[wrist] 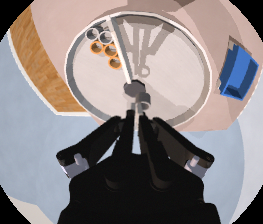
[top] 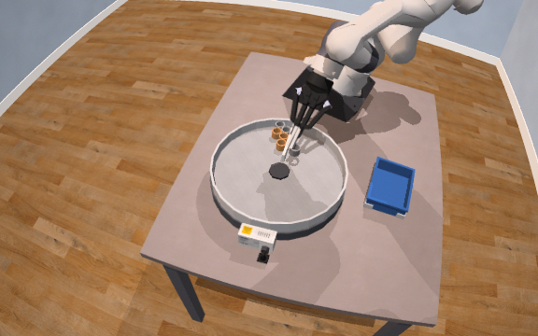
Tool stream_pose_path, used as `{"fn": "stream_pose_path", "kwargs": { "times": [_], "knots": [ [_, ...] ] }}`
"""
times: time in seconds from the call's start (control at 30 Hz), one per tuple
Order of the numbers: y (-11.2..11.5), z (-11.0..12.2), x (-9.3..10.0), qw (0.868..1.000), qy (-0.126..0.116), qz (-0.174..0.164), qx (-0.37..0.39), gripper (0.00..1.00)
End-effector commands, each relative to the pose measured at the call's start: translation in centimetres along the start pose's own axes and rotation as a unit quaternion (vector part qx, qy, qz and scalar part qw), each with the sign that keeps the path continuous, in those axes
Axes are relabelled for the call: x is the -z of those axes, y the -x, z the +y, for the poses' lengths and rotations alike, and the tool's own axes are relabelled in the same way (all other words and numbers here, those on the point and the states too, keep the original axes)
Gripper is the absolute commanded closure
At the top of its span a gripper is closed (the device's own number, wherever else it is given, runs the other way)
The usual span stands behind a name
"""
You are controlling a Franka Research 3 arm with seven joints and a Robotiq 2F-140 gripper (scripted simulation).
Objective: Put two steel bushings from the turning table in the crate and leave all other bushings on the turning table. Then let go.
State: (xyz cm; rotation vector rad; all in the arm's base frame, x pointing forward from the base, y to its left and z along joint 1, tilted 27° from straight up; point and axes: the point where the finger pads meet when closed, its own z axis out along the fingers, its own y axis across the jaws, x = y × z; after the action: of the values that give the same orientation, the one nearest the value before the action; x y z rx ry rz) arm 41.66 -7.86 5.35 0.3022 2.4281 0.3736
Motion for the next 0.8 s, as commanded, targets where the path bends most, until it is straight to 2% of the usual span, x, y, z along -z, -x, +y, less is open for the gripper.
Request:
{"fn": "stream_pose_path", "kwargs": {
  "times": [0.0, 0.03, 0.23, 0.3, 0.43, 0.57, 0.63, 0.77],
  "knots": [
    [0.7, 3.7, 0.3, 0.997, -0.033, 0.005, -0.071, 1.00],
    [0.9, 5.3, 0.4, 0.997, -0.034, 0.004, -0.071, 1.00],
    [0.9, 5.3, 0.4, 0.997, -0.034, 0.004, -0.071, 1.00],
    [1.2, 10.5, 0.9, 0.997, -0.035, -0.001, -0.070, 1.00],
    [0.6, 15.8, 2.0, 0.997, -0.032, -0.008, -0.072, 1.00],
    [0.6, 15.8, 2.0, 0.997, -0.032, -0.008, -0.072, 1.00],
    [-0.8, 20.6, 3.5, 0.997, -0.025, -0.014, -0.077, 1.00],
    [-2.9, 25.3, 5.6, 0.996, -0.014, -0.020, -0.085, 1.00]
  ]
}}
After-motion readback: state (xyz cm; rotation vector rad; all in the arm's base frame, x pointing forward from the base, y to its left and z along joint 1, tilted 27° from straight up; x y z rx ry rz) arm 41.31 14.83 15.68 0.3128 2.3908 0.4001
